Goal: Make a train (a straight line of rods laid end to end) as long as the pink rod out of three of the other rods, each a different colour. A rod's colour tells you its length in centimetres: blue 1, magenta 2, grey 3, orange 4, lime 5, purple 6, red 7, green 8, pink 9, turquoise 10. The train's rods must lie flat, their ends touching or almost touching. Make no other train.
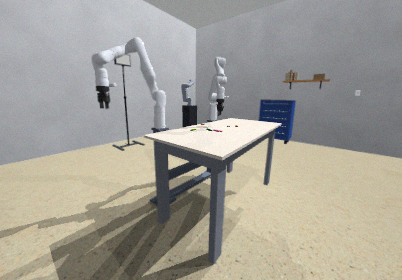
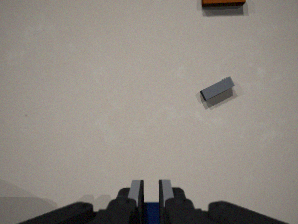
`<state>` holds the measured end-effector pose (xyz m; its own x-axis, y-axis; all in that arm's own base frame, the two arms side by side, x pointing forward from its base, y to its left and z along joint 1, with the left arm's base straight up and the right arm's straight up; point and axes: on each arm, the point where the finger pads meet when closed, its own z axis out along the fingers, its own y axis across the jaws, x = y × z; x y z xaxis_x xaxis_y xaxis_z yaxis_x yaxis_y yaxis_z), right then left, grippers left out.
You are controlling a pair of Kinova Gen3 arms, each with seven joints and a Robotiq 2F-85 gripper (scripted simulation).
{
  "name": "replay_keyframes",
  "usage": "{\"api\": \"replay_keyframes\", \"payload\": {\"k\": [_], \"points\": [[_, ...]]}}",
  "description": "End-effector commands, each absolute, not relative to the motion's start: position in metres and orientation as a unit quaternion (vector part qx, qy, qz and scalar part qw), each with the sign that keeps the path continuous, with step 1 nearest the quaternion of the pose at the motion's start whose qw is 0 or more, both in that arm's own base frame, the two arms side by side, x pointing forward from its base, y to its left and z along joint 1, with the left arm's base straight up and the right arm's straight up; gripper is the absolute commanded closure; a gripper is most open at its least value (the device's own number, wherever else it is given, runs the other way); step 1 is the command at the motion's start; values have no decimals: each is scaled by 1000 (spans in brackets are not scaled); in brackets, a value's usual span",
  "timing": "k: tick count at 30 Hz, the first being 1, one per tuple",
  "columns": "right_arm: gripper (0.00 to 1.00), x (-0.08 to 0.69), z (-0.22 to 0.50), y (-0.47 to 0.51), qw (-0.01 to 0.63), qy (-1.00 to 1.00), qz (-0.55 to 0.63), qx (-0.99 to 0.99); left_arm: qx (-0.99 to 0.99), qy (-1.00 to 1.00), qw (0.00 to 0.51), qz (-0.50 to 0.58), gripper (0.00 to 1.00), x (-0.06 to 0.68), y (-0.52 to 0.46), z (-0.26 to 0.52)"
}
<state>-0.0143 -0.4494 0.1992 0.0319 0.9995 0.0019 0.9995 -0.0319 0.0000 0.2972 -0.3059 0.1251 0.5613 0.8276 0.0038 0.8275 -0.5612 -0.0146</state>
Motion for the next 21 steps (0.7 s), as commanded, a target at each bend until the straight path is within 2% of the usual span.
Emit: {"api": "replay_keyframes", "payload": {"k": [1,21], "points": [[2,-14,200,-450,0,-696,0,-718,-899,-437,-1,1,827,276,-280,125],[2,-14,200,-450,0,-696,0,-718,-908,-418,0,-1,827,262,-263,123]]}}
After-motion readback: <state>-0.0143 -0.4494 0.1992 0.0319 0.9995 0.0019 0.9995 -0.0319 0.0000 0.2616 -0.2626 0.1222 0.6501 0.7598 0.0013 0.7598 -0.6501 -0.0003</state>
